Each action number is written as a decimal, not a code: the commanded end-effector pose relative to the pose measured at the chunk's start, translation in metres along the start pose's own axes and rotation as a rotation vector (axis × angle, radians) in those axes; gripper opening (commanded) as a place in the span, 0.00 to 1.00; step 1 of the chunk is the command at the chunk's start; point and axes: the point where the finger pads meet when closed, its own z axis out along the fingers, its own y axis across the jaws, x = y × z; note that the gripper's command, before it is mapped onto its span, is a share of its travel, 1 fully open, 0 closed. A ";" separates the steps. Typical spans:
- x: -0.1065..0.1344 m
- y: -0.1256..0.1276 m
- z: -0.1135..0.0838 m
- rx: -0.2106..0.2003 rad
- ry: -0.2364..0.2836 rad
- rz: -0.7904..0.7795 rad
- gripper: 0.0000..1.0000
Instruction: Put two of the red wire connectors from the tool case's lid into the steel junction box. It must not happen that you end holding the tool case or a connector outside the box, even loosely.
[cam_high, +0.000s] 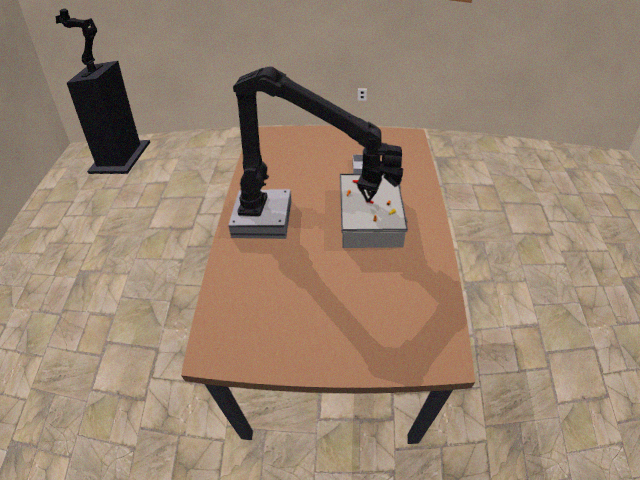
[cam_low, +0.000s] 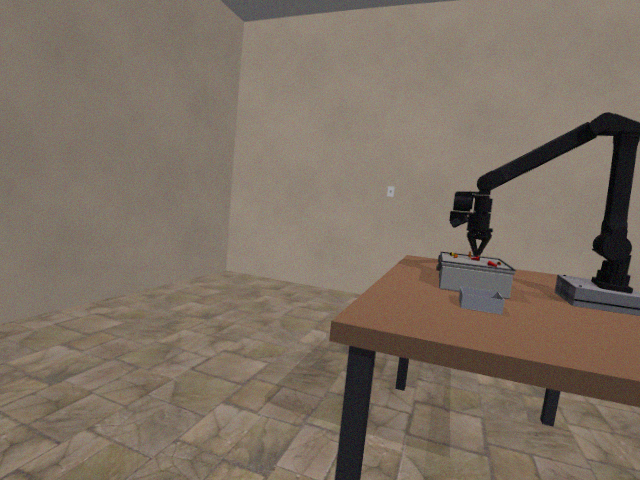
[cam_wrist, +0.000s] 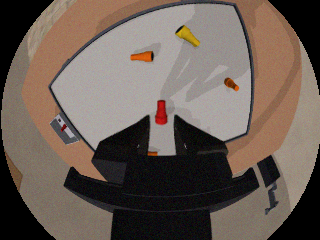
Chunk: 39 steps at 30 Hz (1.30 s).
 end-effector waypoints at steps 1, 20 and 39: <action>-0.026 0.007 -0.023 -0.017 -0.066 0.013 0.29; -0.028 0.007 -0.019 -0.013 -0.052 0.014 0.29; -0.014 0.004 0.008 -0.008 -0.034 0.011 0.29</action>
